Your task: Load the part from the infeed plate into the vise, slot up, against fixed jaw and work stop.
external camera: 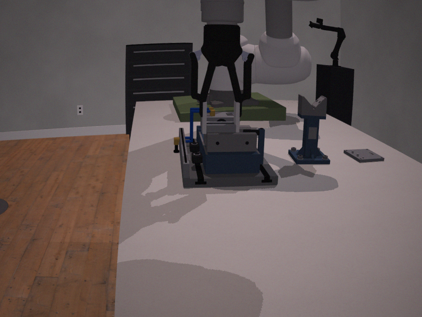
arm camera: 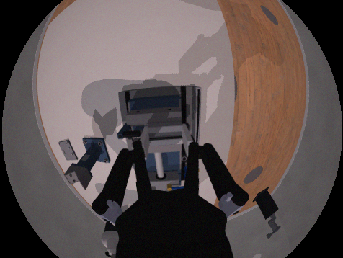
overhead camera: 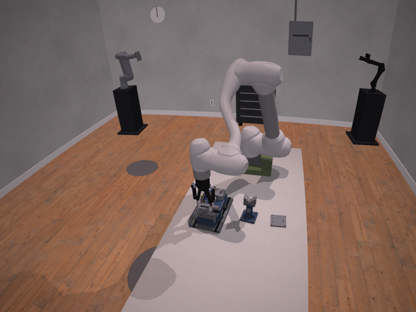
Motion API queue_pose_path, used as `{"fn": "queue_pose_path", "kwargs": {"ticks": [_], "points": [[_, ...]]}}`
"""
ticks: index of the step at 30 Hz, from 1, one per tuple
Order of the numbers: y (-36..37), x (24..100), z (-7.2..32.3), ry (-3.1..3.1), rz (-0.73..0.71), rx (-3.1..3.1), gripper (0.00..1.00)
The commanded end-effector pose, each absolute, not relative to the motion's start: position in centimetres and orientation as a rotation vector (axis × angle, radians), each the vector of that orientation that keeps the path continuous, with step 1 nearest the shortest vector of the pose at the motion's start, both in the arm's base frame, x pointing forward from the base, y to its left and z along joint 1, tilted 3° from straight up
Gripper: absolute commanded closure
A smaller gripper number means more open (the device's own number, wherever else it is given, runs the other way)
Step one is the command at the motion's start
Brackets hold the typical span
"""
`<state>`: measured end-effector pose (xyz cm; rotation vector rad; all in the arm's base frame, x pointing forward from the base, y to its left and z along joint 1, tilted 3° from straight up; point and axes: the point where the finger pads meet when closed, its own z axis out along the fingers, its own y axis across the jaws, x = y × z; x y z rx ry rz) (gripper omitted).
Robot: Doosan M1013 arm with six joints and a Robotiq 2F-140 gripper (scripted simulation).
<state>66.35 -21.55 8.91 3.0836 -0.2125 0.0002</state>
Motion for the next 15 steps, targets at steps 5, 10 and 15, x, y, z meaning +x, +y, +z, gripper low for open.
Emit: {"fn": "queue_pose_path", "kwargs": {"ticks": [5,10,15], "points": [[-21.55,66.35,8.92,-0.213,0.000,3.084,1.00],[-21.55,66.35,8.92,-0.213,0.000,3.084,0.53],[-21.55,66.35,8.92,-0.213,0.000,3.084,0.53]]}}
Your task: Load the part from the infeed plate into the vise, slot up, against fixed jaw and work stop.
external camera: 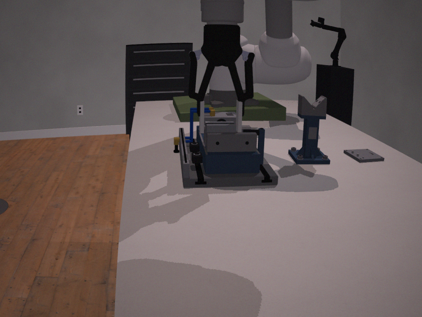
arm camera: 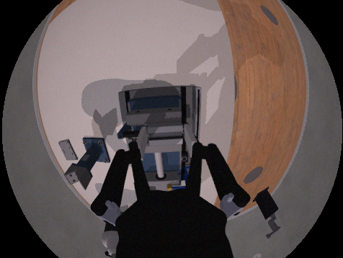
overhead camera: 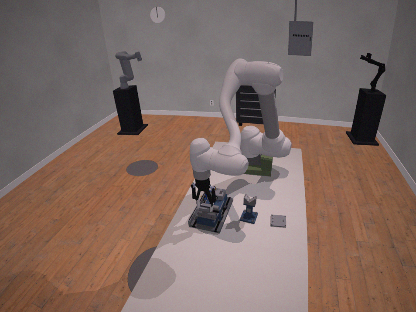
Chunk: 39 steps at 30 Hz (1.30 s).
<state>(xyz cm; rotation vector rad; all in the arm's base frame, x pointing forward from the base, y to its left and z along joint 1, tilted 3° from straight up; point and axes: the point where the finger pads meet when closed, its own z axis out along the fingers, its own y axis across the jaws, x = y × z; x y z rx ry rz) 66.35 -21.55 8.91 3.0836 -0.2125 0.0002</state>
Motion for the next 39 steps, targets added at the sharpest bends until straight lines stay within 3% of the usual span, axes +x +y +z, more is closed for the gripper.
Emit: {"fn": "queue_pose_path", "kwargs": {"ticks": [1,39], "points": [[-21.55,66.35,8.92,-0.213,0.000,3.084,0.53],[-21.51,66.35,9.65,-0.213,0.000,3.084,0.53]]}}
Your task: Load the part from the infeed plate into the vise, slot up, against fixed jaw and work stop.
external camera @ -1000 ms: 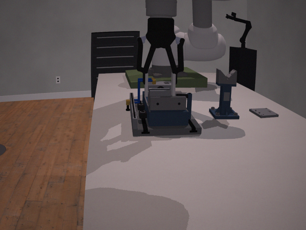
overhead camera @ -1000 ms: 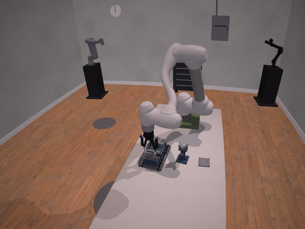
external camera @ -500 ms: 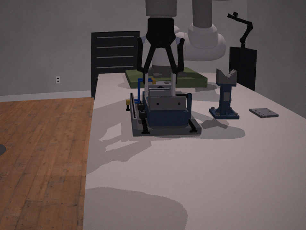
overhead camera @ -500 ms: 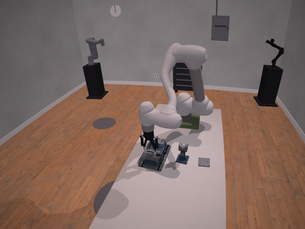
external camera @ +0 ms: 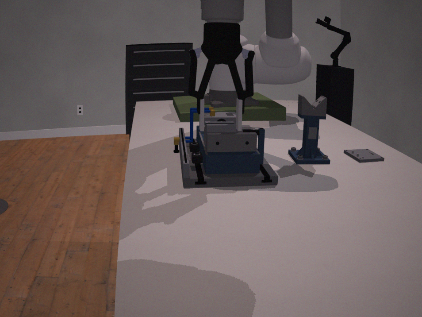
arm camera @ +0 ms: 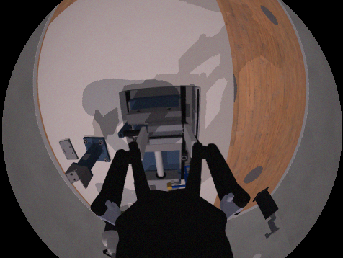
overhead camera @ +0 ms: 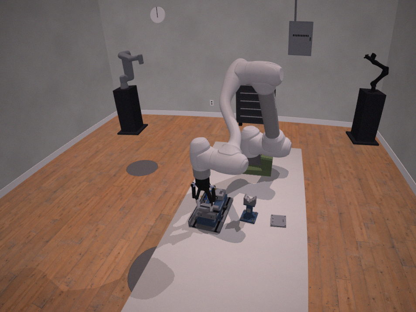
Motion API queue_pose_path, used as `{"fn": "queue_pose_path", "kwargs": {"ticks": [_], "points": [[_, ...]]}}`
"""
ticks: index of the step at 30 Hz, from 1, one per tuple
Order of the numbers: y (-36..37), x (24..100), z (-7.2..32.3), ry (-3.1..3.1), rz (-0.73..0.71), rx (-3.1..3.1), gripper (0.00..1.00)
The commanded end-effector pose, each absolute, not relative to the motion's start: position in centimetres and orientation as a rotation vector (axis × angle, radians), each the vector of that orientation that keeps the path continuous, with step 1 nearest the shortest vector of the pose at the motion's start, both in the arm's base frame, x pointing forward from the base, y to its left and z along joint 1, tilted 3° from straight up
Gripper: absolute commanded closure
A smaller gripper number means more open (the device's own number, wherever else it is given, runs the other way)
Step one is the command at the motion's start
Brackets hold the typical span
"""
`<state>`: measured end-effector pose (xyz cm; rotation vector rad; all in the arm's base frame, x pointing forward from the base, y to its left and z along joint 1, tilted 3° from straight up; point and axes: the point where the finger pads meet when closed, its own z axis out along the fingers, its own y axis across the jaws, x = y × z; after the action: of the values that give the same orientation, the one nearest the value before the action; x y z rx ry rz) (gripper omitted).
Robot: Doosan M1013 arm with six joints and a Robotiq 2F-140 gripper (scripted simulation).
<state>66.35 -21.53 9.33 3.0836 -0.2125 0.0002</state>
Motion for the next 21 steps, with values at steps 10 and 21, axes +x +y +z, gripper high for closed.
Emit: {"fn": "queue_pose_path", "kwargs": {"ticks": [10,21], "points": [[-21.4,66.4,11.7,-0.213,0.000,3.084,0.53],[-21.3,66.4,14.8,-0.213,0.000,3.084,0.53]]}}
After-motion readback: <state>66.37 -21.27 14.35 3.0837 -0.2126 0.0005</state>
